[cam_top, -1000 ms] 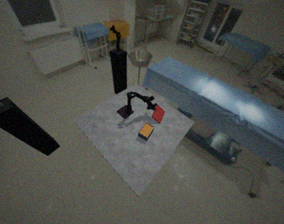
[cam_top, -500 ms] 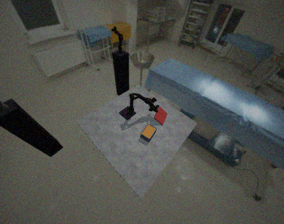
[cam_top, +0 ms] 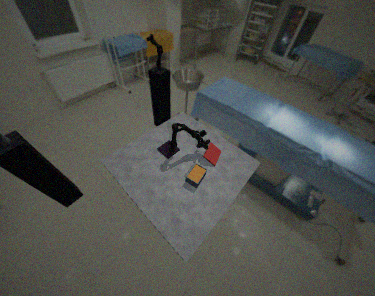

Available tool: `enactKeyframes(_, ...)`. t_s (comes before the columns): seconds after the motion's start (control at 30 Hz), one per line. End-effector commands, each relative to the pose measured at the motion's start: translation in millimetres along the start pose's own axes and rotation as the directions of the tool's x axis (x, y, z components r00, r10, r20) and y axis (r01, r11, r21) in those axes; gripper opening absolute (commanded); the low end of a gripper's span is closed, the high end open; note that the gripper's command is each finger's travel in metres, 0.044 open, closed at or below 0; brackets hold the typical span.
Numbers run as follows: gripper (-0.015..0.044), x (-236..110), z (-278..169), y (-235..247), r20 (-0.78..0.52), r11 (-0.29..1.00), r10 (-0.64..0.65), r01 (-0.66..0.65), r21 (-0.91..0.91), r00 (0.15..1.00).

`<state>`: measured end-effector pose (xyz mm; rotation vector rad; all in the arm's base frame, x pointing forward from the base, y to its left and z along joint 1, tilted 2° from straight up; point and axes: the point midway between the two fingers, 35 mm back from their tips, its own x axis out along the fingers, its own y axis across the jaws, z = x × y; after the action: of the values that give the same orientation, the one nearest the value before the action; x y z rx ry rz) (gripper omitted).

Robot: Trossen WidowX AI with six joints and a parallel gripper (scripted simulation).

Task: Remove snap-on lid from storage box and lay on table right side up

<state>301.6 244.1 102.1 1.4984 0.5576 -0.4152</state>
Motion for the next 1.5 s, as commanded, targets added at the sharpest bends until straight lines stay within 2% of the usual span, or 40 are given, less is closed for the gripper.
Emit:
enactKeyframes(0.0,0.0,6.6,4.8,-12.4,0.012,1.0,-0.023,0.023,-0.012,1.0)
enactKeyframes(0.7,0.0,17.1,5.2,-25.6,0.012,1.0,-0.023,0.023,-0.012,1.0)
enactKeyframes(1.03,0.0263,13.1,2.5,-15.6,0.012,1.0,-0.022,0.022,-0.012,1.0)
enactKeyframes(1.1,0.0275,13.1,2.5,-15.6,0.012,1.0,-0.022,0.022,-0.012,1.0)
enactKeyframes(1.3,0.0433,4.9,3.8,-23.5,0.012,1.0,-0.023,0.023,-0.012,1.0)
enactKeyframes(1.47,0.044,-2.9,3.7,-30.0,0.012,1.0,-0.024,0.024,-0.012,1.0)
